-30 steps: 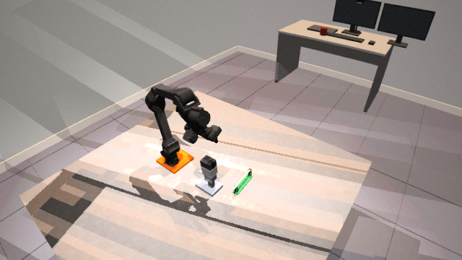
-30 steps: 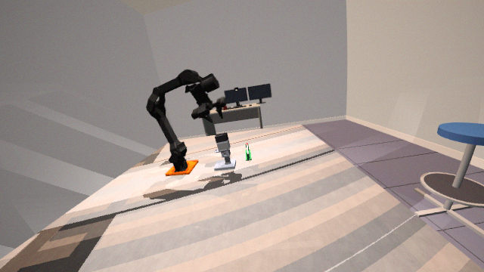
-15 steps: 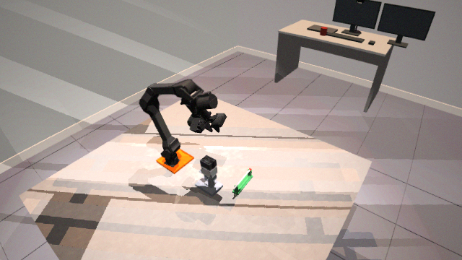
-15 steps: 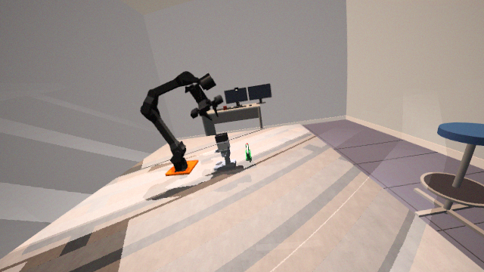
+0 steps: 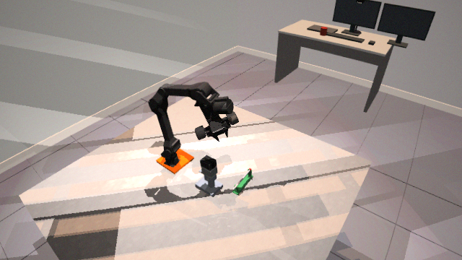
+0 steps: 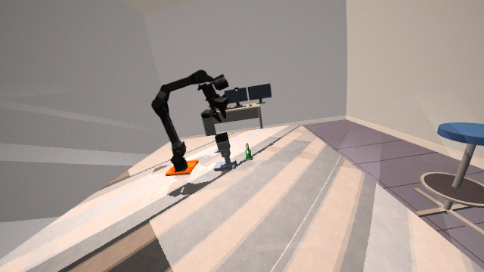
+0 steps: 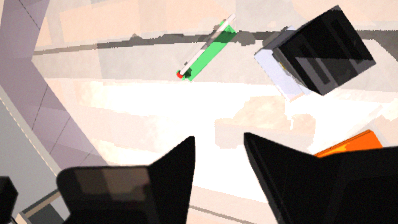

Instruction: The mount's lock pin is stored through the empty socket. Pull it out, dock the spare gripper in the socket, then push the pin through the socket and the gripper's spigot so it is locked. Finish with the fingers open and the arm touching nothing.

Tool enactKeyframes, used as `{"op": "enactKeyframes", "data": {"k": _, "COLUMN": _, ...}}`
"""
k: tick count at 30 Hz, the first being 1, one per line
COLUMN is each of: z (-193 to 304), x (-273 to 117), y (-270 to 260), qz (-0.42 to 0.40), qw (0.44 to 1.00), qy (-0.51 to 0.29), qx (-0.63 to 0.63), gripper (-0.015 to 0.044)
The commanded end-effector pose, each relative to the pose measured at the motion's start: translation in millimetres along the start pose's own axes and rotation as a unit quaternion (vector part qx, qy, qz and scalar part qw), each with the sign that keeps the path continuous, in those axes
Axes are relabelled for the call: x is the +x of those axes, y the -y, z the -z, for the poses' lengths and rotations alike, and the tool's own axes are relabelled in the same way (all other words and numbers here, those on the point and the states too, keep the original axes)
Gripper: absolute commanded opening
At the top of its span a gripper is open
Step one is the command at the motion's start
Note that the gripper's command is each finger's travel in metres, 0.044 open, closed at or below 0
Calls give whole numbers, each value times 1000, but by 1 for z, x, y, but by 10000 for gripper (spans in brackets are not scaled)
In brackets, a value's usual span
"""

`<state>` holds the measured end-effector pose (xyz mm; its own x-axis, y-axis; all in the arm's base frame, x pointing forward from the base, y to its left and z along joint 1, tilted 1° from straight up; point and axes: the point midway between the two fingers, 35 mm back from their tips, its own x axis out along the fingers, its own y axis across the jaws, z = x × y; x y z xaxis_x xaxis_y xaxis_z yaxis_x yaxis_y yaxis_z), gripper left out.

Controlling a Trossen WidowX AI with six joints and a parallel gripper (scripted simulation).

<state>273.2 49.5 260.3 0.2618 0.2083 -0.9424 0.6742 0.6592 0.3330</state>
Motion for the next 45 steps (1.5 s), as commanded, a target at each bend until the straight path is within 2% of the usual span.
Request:
{"op": "enactKeyframes", "data": {"k": 1, "z": -41, "x": 42, "y": -28, "qz": 107, "qw": 896, "qy": -15, "qx": -430, "gripper": 180}}
{"op": "enactKeyframes", "data": {"k": 13, "z": -63, "x": 72, "y": -41, "qz": 159, "qw": 710, "qy": -74, "qx": -682, "gripper": 180}}
{"op": "enactKeyframes", "data": {"k": 27, "z": -82, "x": 106, "y": -52, "qz": 173, "qw": 411, "qy": -168, "qx": -879, "gripper": 180}}
{"op": "enactKeyframes", "data": {"k": 45, "z": -80, "x": 104, "y": -49, "qz": 172, "qw": 405, "qy": -172, "qx": -881, "gripper": 180}}
